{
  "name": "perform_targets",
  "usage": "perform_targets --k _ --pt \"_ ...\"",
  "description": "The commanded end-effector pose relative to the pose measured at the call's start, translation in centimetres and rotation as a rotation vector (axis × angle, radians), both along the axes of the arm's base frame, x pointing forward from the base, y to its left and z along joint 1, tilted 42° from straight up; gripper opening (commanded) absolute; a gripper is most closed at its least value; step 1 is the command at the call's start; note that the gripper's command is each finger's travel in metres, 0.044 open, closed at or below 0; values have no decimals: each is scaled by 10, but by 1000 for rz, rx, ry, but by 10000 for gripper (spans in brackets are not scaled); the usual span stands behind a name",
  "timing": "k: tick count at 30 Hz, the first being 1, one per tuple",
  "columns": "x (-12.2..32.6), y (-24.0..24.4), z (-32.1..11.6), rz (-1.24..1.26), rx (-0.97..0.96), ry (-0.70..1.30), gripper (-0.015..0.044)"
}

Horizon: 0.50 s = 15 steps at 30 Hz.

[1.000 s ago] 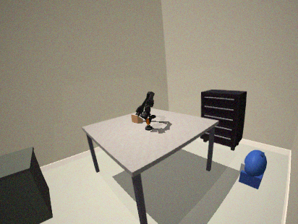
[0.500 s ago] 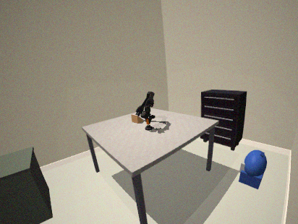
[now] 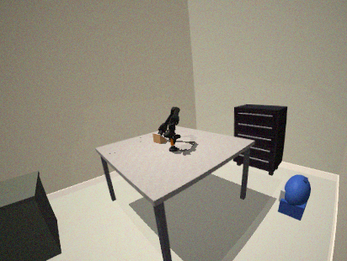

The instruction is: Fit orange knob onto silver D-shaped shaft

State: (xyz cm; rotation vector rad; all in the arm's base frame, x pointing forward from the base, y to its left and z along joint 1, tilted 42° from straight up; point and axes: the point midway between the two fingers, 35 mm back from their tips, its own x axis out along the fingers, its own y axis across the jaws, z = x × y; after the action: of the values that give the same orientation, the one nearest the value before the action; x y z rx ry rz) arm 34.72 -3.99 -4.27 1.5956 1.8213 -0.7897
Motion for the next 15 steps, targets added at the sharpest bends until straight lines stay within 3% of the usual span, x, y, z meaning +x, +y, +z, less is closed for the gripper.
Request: perform_targets --k 1,15 --pt "1 0 -1 -6 2 -2 0" --pt "-2 -2 5 -99 -12 78 0"
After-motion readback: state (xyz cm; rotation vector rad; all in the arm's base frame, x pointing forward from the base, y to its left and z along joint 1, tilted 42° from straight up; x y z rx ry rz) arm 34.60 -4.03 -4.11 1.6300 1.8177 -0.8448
